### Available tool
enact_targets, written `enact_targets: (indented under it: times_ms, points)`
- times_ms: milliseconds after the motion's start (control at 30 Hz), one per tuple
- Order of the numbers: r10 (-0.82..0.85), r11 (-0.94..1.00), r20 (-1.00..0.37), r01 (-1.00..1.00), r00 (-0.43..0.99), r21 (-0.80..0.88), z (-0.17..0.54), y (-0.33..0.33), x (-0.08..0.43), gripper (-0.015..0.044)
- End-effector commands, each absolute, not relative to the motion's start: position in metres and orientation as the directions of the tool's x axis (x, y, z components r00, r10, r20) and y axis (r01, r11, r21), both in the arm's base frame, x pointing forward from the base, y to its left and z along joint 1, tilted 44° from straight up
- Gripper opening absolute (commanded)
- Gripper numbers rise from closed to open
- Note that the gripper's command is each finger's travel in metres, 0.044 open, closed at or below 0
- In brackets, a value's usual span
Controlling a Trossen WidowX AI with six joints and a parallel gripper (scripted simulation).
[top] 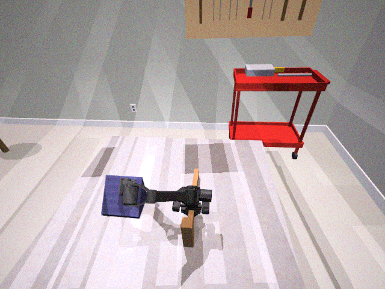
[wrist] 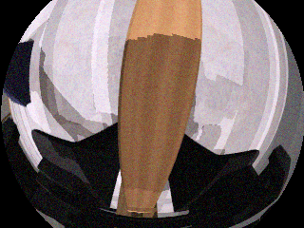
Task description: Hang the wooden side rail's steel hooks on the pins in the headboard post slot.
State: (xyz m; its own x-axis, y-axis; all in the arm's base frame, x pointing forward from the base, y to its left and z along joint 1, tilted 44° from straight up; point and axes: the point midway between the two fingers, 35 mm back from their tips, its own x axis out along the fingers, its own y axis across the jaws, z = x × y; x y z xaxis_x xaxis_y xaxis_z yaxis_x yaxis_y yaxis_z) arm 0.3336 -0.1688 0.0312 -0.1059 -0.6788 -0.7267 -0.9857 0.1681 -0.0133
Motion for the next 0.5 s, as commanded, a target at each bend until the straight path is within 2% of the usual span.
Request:
enact_targets:
  times_ms: [0, 467]
  points:
    - [-0.684, 0.168, -0.723, -0.985, -0.097, -0.026, 0.0332, -0.1695, 0.3351, 0.0000]
    - [-0.684, 0.168, -0.723, -0.985, -0.097, -0.026, 0.0315, -0.1711, 0.3348, 0.0000]
